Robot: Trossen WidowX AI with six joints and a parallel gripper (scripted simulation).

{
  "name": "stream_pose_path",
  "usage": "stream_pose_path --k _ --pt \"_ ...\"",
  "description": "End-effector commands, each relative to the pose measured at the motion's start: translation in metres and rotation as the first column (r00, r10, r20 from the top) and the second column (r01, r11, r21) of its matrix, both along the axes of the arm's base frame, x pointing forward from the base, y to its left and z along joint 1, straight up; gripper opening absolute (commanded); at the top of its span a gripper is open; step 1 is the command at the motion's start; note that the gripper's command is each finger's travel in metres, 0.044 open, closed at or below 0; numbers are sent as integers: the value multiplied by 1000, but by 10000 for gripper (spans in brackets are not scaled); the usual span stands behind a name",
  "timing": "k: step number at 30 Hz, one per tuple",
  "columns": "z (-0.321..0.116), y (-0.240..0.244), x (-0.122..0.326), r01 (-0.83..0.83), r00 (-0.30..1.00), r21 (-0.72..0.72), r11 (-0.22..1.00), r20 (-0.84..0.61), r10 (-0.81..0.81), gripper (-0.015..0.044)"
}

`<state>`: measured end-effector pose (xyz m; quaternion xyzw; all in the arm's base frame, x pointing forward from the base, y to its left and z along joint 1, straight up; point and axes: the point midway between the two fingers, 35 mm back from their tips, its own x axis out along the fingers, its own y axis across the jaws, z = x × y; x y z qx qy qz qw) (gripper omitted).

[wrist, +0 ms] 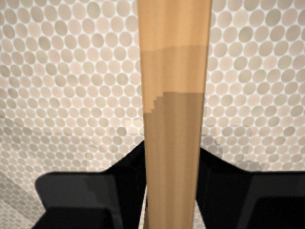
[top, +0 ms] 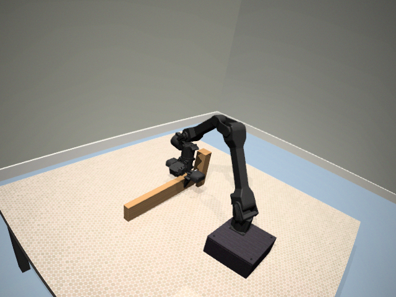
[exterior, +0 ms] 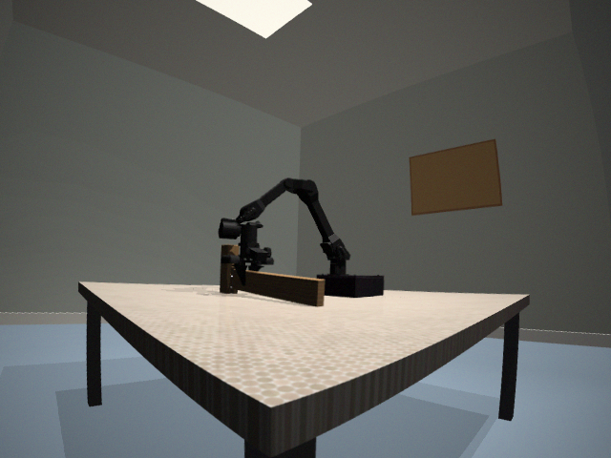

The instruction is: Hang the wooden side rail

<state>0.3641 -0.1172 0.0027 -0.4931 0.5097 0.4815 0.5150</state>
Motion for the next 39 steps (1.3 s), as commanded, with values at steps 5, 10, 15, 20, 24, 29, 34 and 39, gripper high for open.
stream_pose_path --k 5,10,15,20,24,29,34,39 --pt "2 -3 2 0 1000 -6 1000 10 0 0" --pt "2 -4 1 0 1000 -6 1000 10 0 0" --pt "1 -4 0 0 1000 -6 1000 10 0 0" --pt "1 -5 0 0 1000 -6 1000 10 0 0" --pt "2 -5 -1 0 1000 -6 1000 10 0 0" --pt "2 -5 0 0 1000 -6 1000 10 0 0" --pt "2 -6 0 0 1000 -6 1000 10 0 0" --pt "3 -6 0 0 1000 -6 1000 10 0 0"
